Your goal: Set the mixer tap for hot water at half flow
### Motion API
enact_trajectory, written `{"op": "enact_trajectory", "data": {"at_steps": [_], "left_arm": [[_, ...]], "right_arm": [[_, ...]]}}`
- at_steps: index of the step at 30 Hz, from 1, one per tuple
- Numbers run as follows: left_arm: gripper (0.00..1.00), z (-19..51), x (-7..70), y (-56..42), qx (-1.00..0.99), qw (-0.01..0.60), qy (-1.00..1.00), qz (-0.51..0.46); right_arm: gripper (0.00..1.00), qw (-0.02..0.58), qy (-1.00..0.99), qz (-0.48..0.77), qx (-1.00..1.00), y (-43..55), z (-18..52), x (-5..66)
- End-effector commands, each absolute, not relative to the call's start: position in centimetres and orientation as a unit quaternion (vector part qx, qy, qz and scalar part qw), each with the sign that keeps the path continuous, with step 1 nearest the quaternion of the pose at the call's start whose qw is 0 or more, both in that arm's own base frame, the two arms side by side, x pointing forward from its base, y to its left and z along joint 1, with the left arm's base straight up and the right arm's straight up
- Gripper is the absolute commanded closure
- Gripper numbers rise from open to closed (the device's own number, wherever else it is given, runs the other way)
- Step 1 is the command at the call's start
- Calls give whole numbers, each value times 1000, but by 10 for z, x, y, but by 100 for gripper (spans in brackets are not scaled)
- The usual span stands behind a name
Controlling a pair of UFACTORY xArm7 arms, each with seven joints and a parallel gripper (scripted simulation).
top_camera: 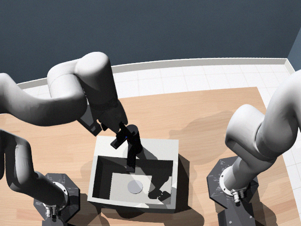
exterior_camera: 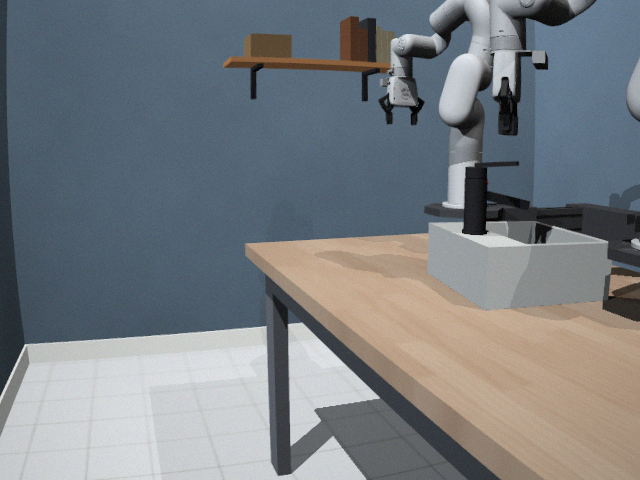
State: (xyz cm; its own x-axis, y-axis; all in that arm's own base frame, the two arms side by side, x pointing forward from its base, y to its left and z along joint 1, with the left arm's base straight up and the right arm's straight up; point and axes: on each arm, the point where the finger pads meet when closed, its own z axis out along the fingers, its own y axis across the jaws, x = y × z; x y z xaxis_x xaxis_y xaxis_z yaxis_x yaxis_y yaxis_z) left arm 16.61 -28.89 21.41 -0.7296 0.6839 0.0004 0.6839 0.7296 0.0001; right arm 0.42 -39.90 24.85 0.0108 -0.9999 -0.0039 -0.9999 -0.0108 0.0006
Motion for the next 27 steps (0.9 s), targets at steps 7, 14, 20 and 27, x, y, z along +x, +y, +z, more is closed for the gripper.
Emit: {"op": "enact_trajectory", "data": {"at_steps": [7, 14, 20, 27], "left_arm": [[36, 204, 167, -290, -368, -1, -930, 1], [36, 193, 167, -290, -368, -1, -930, 1], [36, 184, 167, -290, -368, -1, -930, 1], [36, 178, 167, -290, -368, -1, -930, 1]], "right_arm": [[0, 0, 703, 0, -711, -400, 250, 4], [0, 0, 703, 0, -711, -400, 250, 4], [0, 0, 703, 0, -711, -400, 250, 4], [0, 0, 703, 0, -711, -400, 250, 4]]}}
